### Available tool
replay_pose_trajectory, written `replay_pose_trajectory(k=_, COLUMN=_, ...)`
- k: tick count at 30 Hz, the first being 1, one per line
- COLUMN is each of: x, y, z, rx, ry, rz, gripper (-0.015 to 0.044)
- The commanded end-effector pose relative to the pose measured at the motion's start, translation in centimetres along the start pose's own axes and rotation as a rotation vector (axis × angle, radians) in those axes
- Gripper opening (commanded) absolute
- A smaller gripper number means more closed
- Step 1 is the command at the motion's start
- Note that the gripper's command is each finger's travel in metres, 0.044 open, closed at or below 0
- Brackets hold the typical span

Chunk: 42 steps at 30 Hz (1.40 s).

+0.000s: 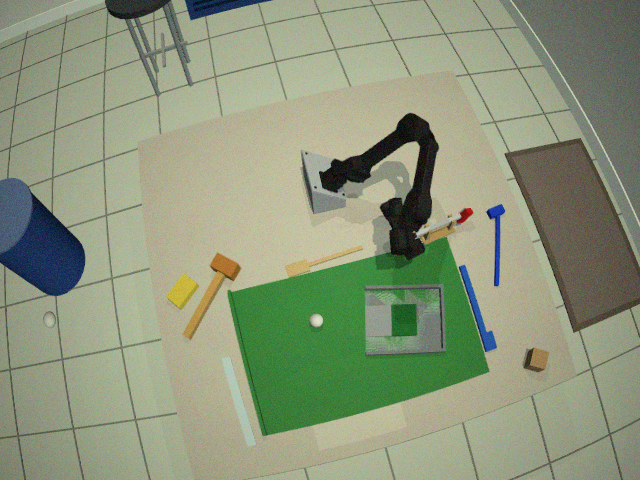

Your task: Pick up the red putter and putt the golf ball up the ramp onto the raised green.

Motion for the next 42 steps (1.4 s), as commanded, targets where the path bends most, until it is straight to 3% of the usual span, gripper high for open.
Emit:
replay_pose_trajectory(k=1, x=1.5, y=0.5, z=0.2, rx=0.014, ry=-0.006, rz=-0.011, gripper=0.044)
replay_pose_trajectory(k=36, x=6.1, y=1.6, z=0.4, rx=0.013, ry=-0.005, rz=-0.013, gripper=0.044)
replay_pose_trajectory(k=42, x=5.8, y=1.5, z=0.3, rx=0.002, ry=-0.003, rz=-0.009, gripper=0.0282)
Point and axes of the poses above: the point midway between the two fingers, 35 mm back from their tips, its own x axis out along the fingers, its own z axis across the jaws, y = z × x, the point moved 10 cm from there along -x, back along the fingers, and after that the axes turned 9 degrees about -x, right-handed, at the moved point
